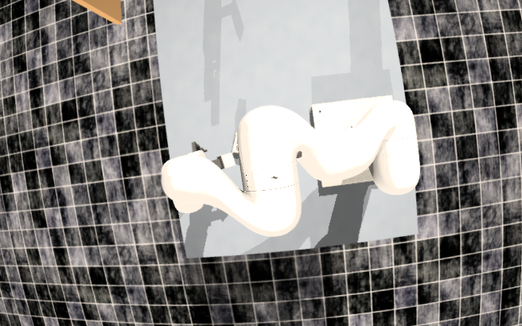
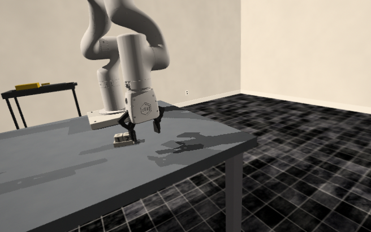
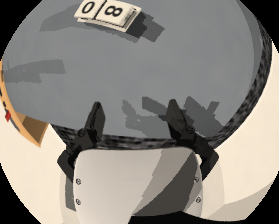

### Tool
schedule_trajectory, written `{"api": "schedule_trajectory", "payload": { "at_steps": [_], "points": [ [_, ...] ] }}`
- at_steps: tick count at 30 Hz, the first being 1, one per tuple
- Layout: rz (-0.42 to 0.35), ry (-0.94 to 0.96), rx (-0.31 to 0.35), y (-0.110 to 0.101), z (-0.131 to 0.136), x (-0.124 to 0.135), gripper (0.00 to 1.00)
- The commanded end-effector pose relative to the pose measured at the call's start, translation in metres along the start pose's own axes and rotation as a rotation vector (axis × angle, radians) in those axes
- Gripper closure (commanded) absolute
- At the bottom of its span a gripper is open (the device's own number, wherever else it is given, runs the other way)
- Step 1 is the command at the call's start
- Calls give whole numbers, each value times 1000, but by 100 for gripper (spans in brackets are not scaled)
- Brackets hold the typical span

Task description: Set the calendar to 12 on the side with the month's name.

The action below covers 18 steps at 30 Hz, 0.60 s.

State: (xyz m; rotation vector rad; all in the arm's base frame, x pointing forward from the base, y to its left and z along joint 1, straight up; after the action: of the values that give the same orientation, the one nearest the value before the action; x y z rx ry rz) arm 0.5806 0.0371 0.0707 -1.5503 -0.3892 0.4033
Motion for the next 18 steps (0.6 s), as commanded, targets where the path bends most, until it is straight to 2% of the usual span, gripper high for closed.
{"api": "schedule_trajectory", "payload": {
  "at_steps": [1, 7, 14, 18],
  "points": [
    [-6, -56, 9, -1, -1, 2, 0],
    [-6, -111, 9, -1, -1, 2, 0],
    [-7, -336, 8, -1, -1, 6, 0],
    [-7, -345, 8, -1, -1, 6, 0]
  ]
}}
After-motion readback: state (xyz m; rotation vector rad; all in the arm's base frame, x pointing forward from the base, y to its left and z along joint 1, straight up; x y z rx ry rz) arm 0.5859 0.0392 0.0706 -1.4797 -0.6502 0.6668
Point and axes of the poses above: the point where the finger pads meet when closed, its own y axis out along the fingers, its own z axis across the jaws, x = y × z, the point moved 4 cm from there along -y, back along the fingers, and after that the axes turned 15 degrees about -y, right-handed, at the moved point
